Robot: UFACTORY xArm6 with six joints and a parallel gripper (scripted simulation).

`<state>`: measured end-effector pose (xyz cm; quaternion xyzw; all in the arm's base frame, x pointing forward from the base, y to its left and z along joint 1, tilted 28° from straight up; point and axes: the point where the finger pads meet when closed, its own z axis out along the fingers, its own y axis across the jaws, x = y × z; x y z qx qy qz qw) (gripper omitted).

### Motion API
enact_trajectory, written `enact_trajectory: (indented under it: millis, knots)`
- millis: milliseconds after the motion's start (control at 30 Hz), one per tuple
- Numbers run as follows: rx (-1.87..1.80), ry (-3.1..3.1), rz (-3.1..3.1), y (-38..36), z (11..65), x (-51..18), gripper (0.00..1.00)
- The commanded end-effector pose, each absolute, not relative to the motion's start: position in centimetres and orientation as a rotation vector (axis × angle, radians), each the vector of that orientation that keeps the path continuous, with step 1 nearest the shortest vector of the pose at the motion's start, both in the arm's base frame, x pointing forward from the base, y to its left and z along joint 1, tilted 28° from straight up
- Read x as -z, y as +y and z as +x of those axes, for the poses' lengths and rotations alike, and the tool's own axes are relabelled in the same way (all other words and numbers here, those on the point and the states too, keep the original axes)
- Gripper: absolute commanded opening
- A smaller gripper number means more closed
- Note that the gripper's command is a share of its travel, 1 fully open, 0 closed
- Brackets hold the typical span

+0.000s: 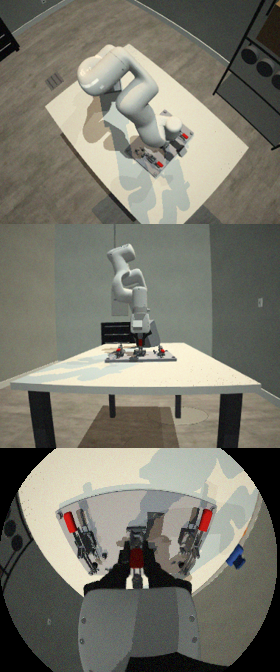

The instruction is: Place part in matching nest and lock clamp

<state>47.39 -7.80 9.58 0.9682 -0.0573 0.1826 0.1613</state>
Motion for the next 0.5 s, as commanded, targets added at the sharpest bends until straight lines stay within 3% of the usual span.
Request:
enact_trajectory:
  millis: [0,467]
  knots:
    - [-0.527,-0.163,2.764,-7.77,47.61,-9.77,0.00]
    - [-0.527,-0.163,2.764,-7.81,48.23,-10.03,0.00]
